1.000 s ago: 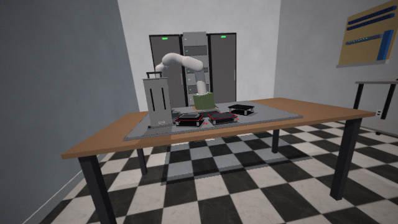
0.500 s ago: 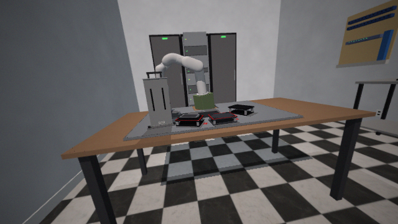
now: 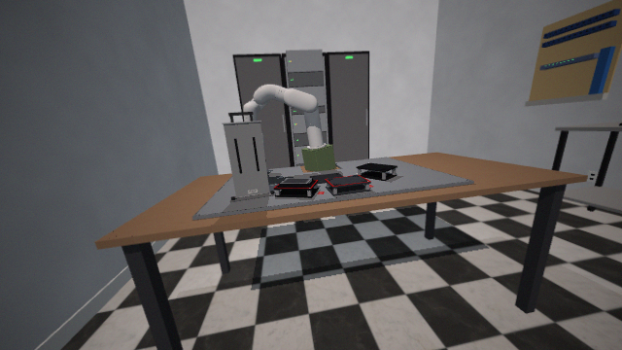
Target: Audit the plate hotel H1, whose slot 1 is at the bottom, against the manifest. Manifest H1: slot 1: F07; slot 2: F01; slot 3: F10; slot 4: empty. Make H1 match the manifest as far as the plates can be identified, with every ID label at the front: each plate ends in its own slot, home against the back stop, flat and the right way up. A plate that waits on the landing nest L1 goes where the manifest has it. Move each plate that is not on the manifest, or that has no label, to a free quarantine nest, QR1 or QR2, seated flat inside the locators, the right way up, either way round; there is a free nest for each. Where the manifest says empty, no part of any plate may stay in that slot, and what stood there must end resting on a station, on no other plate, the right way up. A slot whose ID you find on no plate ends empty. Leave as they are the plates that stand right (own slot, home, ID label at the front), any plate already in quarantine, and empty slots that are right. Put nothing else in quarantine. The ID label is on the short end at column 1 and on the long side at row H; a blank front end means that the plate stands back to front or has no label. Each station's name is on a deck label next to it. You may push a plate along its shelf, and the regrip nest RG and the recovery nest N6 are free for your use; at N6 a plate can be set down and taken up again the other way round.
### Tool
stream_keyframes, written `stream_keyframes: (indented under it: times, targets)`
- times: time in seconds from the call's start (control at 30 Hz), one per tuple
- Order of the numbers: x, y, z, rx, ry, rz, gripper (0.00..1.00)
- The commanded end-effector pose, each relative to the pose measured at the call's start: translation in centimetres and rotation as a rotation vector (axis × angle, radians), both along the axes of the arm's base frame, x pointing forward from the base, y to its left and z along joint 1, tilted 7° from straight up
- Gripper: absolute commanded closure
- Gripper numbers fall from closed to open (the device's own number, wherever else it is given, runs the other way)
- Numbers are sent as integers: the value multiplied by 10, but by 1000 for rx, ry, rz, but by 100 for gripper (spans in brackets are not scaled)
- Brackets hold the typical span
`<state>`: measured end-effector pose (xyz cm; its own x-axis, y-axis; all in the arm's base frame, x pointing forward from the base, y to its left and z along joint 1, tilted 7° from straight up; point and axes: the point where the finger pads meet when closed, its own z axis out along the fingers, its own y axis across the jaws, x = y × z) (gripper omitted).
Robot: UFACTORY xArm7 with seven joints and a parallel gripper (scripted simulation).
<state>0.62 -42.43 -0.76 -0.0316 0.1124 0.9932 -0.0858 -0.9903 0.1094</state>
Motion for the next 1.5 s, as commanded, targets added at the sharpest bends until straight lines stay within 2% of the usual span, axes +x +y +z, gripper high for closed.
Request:
stream_keyframes:
  times: [0.0, 0.6, 1.3, 1.47]
  targets:
    - [-5, -1, 1, -3, 1, 0, 0]
    - [-32, 2, 0, -3, 1, 0, 0]
    - [-32, 2, 0, -3, 1, 0, 0]
    - [-32, 3, 13, -3, 1, 0, 0]
